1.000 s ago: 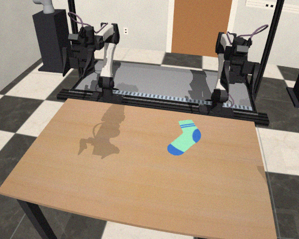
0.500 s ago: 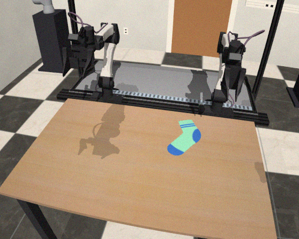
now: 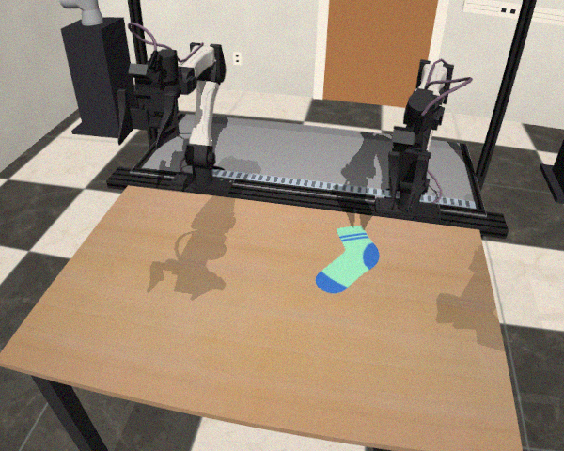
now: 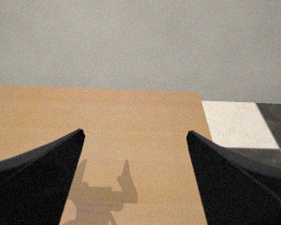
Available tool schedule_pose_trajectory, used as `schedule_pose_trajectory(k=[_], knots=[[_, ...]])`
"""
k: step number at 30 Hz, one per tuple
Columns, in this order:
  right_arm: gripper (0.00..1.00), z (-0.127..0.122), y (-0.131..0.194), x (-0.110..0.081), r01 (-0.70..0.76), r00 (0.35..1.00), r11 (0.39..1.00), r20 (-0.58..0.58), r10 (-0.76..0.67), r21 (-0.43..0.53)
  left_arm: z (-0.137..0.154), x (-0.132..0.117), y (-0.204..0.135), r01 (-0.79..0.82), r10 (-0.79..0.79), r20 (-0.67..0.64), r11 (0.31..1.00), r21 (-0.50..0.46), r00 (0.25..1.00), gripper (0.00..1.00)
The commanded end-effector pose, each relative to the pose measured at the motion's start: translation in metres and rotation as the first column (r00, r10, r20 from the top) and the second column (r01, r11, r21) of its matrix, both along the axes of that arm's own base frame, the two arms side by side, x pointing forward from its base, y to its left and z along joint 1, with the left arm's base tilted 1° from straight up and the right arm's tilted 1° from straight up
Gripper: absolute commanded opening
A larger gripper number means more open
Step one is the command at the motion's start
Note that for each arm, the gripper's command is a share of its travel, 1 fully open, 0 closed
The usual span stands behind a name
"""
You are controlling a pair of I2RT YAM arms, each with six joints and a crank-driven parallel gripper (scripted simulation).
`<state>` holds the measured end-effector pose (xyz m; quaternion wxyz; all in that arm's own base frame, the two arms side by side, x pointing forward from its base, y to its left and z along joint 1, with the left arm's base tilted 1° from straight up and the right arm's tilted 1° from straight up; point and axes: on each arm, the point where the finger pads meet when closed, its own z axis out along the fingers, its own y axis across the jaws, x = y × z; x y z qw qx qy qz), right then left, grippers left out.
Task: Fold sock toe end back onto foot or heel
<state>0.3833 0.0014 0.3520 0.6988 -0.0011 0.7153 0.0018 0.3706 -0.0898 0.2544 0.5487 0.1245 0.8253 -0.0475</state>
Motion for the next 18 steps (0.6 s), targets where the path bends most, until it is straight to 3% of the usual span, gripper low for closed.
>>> schedule_pose_trajectory(k=[1,7,11,18], knots=[[1.0,0.009,-0.001,-0.001,0.004,1.0,1.0,0.025,-0.004,-0.001,-0.011,-0.006,-0.015,0.048,-0.044,-0.074,0.998,0.044,0.996,0.34],[1.0,0.009,-0.001,-0.001,0.004,1.0,1.0,0.025,-0.004,-0.001,-0.042,-0.026,-0.039,0.145,-0.123,-0.202,0.985,0.098,0.972,0.34],[1.0,0.009,-0.001,-0.001,0.004,1.0,1.0,0.026,-0.004,-0.001,-0.048,-0.032,-0.047,0.174,-0.145,-0.233,0.979,0.109,0.962,0.34],[1.0,0.009,-0.001,-0.001,0.004,1.0,1.0,0.026,-0.004,-0.001,-0.084,-0.065,-0.071,0.315,-0.229,-0.394,0.934,0.17,0.89,0.34]])
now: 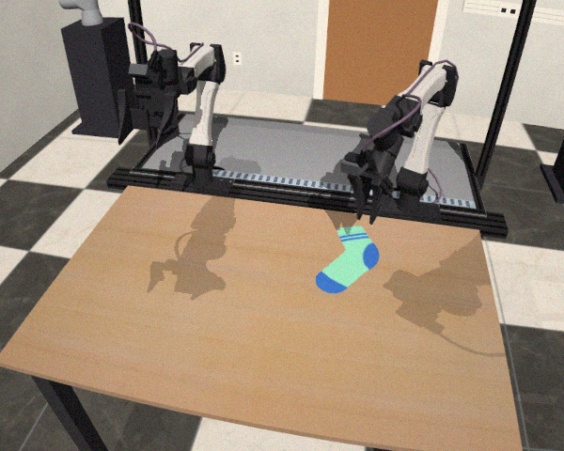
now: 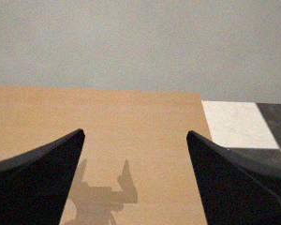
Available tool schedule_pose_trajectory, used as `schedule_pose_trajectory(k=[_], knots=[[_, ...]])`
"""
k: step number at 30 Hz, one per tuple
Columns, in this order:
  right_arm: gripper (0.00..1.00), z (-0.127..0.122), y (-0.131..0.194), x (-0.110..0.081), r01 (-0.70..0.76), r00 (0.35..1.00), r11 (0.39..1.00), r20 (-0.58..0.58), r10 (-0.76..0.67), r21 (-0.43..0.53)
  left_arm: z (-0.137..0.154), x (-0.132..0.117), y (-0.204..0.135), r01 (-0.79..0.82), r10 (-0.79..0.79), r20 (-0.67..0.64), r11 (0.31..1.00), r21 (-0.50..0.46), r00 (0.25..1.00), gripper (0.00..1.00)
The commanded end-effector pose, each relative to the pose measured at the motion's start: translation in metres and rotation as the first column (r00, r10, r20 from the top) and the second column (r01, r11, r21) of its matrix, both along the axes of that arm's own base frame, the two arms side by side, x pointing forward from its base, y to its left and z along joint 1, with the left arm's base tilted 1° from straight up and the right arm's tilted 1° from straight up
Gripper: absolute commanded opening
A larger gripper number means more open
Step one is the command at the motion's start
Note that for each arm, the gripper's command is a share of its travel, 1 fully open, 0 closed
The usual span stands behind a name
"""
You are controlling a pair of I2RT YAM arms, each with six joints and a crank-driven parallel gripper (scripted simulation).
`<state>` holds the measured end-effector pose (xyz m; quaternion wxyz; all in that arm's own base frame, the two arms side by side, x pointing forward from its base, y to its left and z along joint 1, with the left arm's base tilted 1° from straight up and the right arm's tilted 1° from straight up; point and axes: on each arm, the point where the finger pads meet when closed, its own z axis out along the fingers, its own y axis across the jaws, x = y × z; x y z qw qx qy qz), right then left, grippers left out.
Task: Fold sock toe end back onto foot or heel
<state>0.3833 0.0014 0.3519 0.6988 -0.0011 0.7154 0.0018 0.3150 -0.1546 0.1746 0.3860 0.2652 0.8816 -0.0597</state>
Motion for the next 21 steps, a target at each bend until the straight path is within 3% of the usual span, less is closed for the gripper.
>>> schedule_pose_trajectory(k=[1,12,21], knots=[[1.0,0.009,-0.001,-0.001,0.004,1.0,1.0,0.026,-0.004,-0.001,-0.009,-0.015,-0.009,0.06,-0.055,-0.075,0.996,0.066,0.996,0.34],[1.0,0.009,-0.001,-0.001,0.004,1.0,1.0,0.026,-0.004,-0.001,-0.044,-0.067,-0.027,0.243,-0.187,-0.269,0.951,0.193,0.945,0.34],[1.0,0.009,-0.001,-0.001,0.004,1.0,1.0,0.026,-0.004,-0.001,-0.071,-0.129,-0.029,0.474,-0.289,-0.486,0.822,0.315,0.824,0.34]])
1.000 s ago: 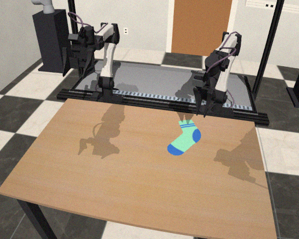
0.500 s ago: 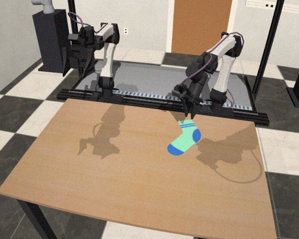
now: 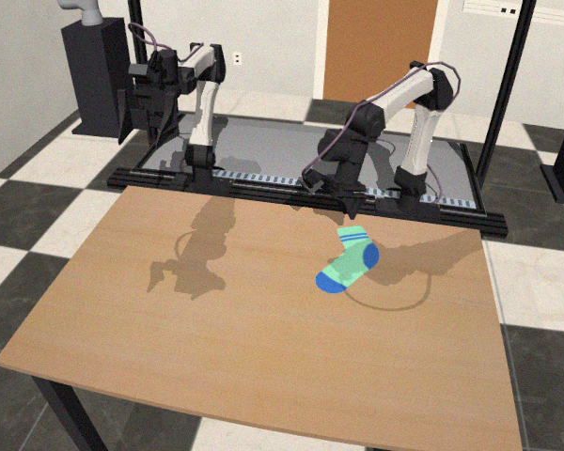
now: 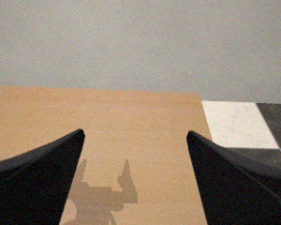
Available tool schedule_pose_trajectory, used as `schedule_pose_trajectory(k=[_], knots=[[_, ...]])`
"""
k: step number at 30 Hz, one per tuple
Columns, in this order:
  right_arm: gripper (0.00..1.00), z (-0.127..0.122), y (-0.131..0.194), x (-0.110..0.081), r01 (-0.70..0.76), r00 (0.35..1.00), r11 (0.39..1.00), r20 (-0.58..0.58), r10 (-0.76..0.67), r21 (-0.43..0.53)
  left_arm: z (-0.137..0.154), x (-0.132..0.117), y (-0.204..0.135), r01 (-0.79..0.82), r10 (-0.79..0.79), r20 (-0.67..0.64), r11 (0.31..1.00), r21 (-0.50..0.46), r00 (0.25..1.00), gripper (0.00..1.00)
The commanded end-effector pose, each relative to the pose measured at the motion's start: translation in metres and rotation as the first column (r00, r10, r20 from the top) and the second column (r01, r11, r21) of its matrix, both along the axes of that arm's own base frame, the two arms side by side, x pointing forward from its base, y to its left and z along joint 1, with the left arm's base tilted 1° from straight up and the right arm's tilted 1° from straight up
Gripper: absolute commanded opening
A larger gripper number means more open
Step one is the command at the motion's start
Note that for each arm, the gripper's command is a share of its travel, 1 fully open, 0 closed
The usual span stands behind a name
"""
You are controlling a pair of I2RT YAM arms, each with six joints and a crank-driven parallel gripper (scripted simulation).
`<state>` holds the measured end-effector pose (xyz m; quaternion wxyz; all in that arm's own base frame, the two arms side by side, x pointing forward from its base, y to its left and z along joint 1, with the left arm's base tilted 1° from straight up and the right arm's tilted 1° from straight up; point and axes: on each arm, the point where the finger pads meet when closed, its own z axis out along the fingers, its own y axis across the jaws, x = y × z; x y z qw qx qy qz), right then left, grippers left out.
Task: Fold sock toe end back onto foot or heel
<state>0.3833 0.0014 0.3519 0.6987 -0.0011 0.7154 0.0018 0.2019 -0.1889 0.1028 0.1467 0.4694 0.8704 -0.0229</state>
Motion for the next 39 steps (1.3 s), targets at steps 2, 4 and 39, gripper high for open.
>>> schedule_pose_trajectory(k=[2,4,39], knots=[[1.0,0.009,-0.001,-0.001,0.004,1.0,1.0,0.026,-0.004,-0.001,-0.003,-0.03,0.008,0.111,-0.097,-0.101,0.984,0.139,0.99,0.34],[1.0,0.009,-0.001,-0.001,0.004,1.0,1.0,0.026,-0.004,-0.001,-0.003,-0.03,0.008,0.111,-0.097,-0.101,0.984,0.139,0.99,0.34],[1.0,0.01,-0.001,-0.001,0.004,1.0,1.0,0.028,-0.004,-0.001,-0.067,-0.054,0.003,0.214,-0.187,-0.153,0.958,0.192,0.97,0.34]])
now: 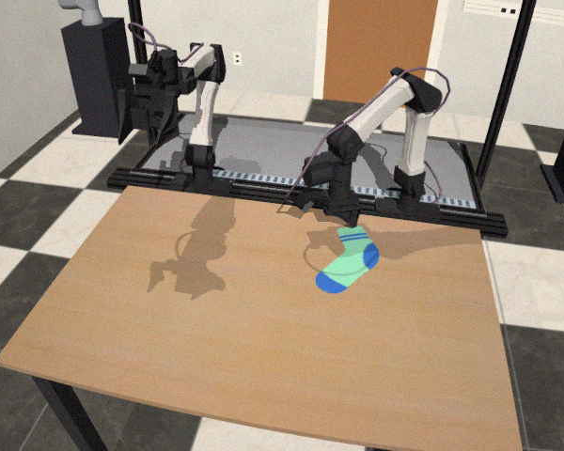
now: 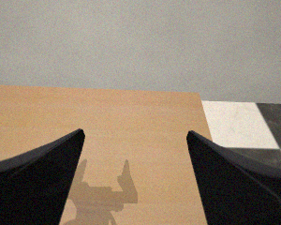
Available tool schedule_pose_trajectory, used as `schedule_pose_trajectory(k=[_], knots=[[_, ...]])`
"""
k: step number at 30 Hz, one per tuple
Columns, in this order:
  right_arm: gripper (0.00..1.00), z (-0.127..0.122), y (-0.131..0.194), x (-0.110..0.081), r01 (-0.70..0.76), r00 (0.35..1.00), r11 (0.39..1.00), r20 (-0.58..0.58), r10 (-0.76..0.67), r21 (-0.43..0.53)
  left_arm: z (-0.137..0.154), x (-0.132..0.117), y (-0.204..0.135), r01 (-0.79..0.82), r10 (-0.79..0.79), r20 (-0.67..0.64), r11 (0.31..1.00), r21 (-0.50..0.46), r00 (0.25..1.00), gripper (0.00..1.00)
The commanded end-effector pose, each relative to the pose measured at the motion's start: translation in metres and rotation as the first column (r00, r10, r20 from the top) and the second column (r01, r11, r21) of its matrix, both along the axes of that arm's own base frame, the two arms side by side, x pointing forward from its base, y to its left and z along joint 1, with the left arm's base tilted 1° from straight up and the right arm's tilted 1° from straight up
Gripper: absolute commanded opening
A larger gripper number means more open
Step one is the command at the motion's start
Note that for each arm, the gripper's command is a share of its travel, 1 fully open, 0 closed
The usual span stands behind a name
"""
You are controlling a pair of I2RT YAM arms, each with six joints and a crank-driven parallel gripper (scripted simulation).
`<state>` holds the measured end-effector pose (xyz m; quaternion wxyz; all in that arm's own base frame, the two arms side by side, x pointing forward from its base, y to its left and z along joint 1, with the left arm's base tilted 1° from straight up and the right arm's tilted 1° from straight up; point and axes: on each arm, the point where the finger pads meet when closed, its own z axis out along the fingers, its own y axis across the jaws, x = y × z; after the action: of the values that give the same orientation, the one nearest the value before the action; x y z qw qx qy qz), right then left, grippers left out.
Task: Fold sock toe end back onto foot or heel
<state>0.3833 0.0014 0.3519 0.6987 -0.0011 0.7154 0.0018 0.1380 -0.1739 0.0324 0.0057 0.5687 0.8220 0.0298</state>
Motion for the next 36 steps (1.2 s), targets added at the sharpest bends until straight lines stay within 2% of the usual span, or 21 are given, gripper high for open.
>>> schedule_pose_trajectory(k=[1,8,9,16,18,33,36], knots=[[1.0,0.01,-0.001,-0.001,0.004,1.0,1.0,0.028,-0.004,-0.001,0.008,0.015,-0.018,-0.004,0.007,0.052,0.998,-0.063,0.999,0.34],[1.0,0.01,-0.001,-0.001,0.004,1.0,1.0,0.028,-0.004,-0.001,0.002,0.008,-0.008,-0.005,0.007,0.039,0.999,-0.043,0.999,0.34],[1.0,0.01,-0.001,-0.001,0.004,1.0,1.0,0.028,-0.004,-0.001,-0.01,0.003,-0.002,-0.006,0.006,0.016,1.0,-0.007,1.0,0.34],[1.0,0.01,-0.001,-0.001,0.004,1.0,1.0,0.028,-0.004,-0.001,-0.008,0.007,-0.007,-0.006,0.007,0.029,1.0,-0.027,1.0,0.34],[1.0,0.01,-0.001,-0.001,0.004,1.0,1.0,0.028,-0.004,-0.001,-0.018,0.004,-0.003,-0.008,0.008,0.015,1.0,-0.005,1.0,0.34],[1.0,0.01,-0.001,-0.001,0.004,1.0,1.0,0.028,-0.004,-0.001,-0.029,0.001,0.0,-0.002,0.002,0.01,1.0,0.003,1.0,0.34],[1.0,0.01,-0.001,-0.001,0.004,1.0,1.0,0.028,-0.004,-0.001,-0.029,0.007,0.002,-0.007,0.007,0.024,1.0,0.003,1.0,0.31]])
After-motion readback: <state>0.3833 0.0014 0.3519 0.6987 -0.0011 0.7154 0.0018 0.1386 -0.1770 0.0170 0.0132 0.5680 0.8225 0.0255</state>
